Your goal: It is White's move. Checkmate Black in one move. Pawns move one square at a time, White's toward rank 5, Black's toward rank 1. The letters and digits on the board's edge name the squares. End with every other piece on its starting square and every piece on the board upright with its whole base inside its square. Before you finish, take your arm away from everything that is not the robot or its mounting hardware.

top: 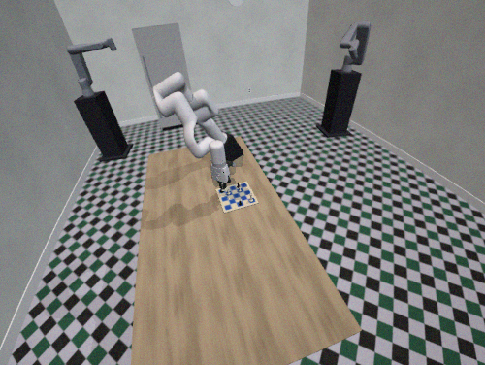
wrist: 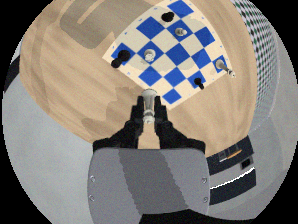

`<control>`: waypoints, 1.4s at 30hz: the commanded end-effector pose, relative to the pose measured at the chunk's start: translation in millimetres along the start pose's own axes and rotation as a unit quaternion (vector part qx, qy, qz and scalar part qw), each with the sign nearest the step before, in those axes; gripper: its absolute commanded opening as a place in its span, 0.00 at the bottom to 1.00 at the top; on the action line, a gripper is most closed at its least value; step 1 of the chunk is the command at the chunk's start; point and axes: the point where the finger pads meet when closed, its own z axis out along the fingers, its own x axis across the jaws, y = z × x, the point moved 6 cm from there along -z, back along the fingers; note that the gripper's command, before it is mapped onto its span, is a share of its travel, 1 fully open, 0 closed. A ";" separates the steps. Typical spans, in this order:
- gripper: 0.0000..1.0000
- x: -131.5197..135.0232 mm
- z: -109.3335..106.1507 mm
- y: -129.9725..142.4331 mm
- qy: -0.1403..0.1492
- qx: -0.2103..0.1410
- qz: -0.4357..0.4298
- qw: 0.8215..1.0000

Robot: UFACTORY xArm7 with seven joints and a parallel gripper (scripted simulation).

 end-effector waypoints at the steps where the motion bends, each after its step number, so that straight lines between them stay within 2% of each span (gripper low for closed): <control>1: 0.00 2.2 17.1 1.8 0.002 -0.004 0.000 1.000; 8: 0.00 2.3 48.9 2.1 0.002 -0.004 0.000 1.000; 14: 0.00 2.3 64.4 2.3 0.002 -0.004 0.000 1.000; 42: 0.00 2.3 66.7 2.3 0.002 -0.004 0.000 1.000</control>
